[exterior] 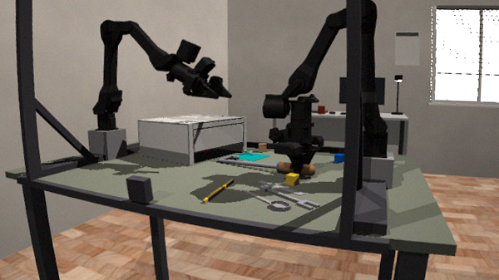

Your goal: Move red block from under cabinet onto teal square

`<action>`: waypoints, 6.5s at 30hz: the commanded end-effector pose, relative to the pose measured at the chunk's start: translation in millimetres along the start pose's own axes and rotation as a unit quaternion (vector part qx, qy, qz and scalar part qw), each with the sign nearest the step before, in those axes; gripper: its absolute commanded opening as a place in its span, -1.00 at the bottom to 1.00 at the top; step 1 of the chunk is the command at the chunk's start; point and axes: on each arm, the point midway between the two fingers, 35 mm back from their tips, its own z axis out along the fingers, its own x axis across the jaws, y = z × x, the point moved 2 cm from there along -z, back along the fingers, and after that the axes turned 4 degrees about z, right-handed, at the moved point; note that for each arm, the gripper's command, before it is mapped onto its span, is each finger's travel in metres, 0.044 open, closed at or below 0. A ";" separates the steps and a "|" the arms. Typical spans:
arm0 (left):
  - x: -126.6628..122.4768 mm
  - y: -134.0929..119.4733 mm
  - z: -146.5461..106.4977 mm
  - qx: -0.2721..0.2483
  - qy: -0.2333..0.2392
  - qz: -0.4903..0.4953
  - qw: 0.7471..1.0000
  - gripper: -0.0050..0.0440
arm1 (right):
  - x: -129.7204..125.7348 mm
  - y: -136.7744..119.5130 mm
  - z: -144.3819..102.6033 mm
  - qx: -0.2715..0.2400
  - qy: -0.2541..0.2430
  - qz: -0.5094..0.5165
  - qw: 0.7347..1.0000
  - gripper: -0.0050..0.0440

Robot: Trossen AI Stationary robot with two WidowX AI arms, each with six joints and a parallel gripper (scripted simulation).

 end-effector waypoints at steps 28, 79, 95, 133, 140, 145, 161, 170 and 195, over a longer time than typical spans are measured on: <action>-9.5 35.8 -69.0 0.014 0.014 -0.013 1.000 1.00 | 4.4 8.6 -3.6 -0.011 0.003 0.001 1.000 -0.33; -28.8 -1.8 -223.6 0.112 0.044 -0.037 0.992 1.00 | 6.4 12.0 -5.9 -0.015 0.005 0.002 1.000 -0.33; -28.8 -1.8 -223.6 0.112 0.044 -0.037 0.992 1.00 | 6.1 23.0 -6.6 -0.010 0.003 0.001 1.000 -0.33; -28.8 -1.8 -223.6 0.112 0.044 -0.037 0.992 1.00 | 14.8 161.4 -23.9 -0.015 0.003 0.001 1.000 -0.33; -28.8 -1.8 -223.6 0.112 0.044 -0.037 0.992 1.00 | 16.2 188.4 -24.7 -0.016 0.003 0.001 1.000 -0.33; -28.8 -1.8 -223.6 0.112 0.044 -0.037 0.992 1.00 | 17.1 203.8 -23.1 -0.017 0.003 0.001 1.000 -0.33; -28.8 -1.8 -223.6 0.112 0.044 -0.037 0.992 1.00 | 20.3 240.1 -18.6 -0.018 0.003 0.000 1.000 -0.33; -28.8 -1.8 -223.6 0.112 0.044 -0.037 0.992 1.00 | 21.4 246.3 -15.0 -0.019 0.003 0.000 1.000 -0.33; -28.8 -1.8 -223.6 0.112 0.044 -0.037 0.992 1.00 | 9.9 245.9 -13.8 -0.020 0.003 0.001 1.000 -0.33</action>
